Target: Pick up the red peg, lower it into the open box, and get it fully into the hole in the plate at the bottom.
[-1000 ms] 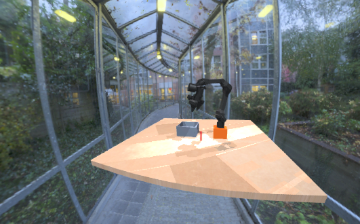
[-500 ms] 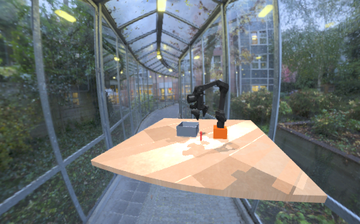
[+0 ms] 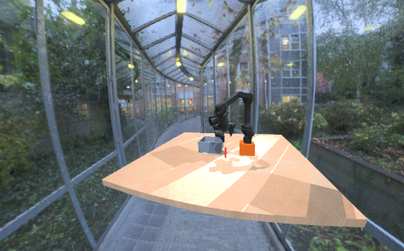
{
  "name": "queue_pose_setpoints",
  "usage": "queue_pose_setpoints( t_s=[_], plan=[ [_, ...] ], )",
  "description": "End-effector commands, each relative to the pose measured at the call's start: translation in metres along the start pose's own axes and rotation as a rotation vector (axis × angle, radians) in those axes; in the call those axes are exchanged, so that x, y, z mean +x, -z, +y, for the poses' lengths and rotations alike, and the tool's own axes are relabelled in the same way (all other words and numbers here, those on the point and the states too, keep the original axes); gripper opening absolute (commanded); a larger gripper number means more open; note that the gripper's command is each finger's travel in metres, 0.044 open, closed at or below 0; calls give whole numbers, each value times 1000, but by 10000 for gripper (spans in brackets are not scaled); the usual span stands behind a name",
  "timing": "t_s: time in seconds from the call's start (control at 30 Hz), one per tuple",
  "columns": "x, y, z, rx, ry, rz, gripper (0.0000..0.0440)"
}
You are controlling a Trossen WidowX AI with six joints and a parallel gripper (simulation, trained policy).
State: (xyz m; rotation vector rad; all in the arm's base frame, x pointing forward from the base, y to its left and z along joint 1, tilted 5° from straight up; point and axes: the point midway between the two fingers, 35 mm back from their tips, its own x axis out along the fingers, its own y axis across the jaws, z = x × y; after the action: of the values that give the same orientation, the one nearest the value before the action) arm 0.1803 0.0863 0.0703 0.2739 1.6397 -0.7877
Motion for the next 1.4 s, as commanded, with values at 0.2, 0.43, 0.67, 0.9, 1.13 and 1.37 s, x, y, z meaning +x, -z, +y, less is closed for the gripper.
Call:
queue_pose_setpoints(
  t_s=[0.2, 0.43, 0.67, 0.9, 1.13, 1.37],
  plan=[
    [29, 3, 14, 24, 17, 12, 440],
    [54, 2, 26, 39, 4, -2, 440],
    [80, 0, 36, 52, -16, -26, 440],
    [100, -1, 40, 51, -24, -36, 384],
    [119, 2, 38, 58, 2, -23, 200],
    [128, 4, 35, 53, 42, -2, 23]
  ],
)
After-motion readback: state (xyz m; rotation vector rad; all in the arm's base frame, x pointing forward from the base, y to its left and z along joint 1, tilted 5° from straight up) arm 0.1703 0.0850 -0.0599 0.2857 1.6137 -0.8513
